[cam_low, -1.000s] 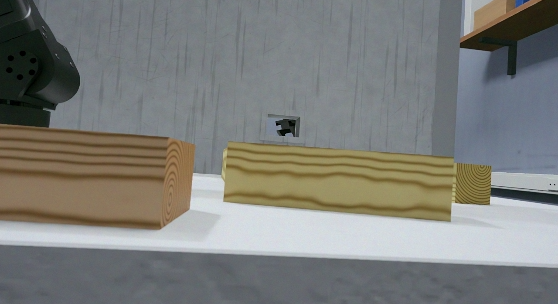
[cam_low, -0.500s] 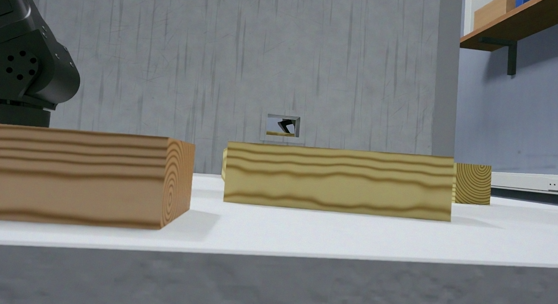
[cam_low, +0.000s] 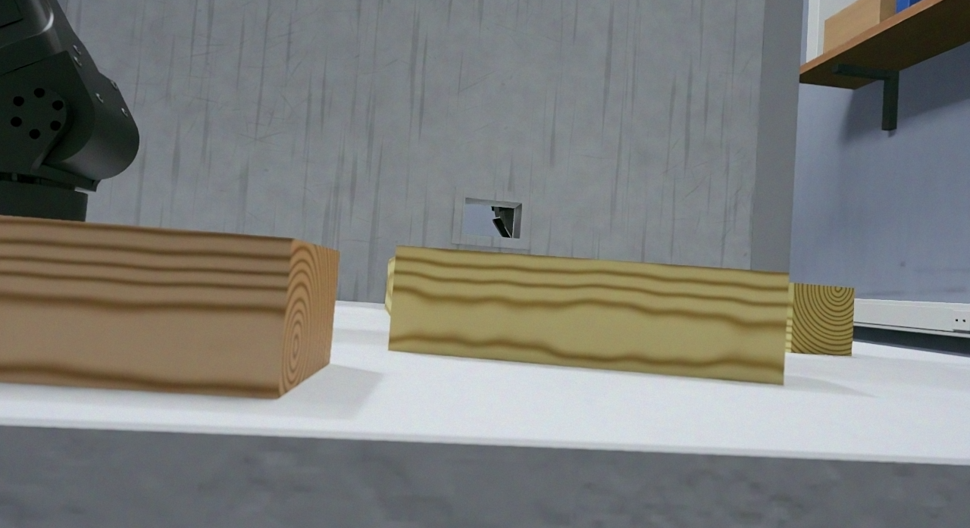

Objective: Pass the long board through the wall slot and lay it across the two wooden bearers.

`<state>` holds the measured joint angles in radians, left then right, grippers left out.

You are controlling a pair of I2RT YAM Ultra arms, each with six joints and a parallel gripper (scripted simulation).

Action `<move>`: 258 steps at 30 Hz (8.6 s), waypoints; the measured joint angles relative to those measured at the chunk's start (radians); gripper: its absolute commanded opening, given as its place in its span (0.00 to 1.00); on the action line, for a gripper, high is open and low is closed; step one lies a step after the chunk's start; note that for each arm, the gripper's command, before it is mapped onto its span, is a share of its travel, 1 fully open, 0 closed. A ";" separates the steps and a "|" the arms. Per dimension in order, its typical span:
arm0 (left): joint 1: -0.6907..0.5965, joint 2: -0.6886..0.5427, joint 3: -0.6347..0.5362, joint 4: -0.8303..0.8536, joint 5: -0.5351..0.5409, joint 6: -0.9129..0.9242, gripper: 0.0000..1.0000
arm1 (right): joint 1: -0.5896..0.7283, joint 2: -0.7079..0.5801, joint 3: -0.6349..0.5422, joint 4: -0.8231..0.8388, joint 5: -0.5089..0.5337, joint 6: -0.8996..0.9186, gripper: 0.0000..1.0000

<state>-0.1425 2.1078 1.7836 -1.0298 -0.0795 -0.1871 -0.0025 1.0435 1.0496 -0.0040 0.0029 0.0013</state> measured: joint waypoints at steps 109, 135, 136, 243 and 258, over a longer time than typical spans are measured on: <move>0.077 0.403 0.426 -0.194 0.375 1.632 0.00 | 0.000 0.000 0.000 0.000 0.000 0.000 1.00; 0.081 0.377 0.439 -0.208 0.376 1.637 0.70 | 0.000 0.000 0.000 0.000 0.000 0.000 1.00; 0.082 0.377 0.443 -0.210 0.376 1.637 0.70 | 0.000 0.000 0.000 0.000 0.000 0.000 1.00; 0.294 0.466 0.702 -0.487 0.422 -0.539 0.72 | 0.000 0.000 0.000 0.000 0.000 0.000 1.00; 0.346 0.498 0.728 -0.488 0.430 -1.225 0.72 | 0.000 0.000 0.000 0.000 0.000 0.000 1.00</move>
<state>0.2039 2.6057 2.5114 -1.5173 0.3504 -1.4124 -0.0025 1.0435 1.0496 -0.0040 0.0029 0.0013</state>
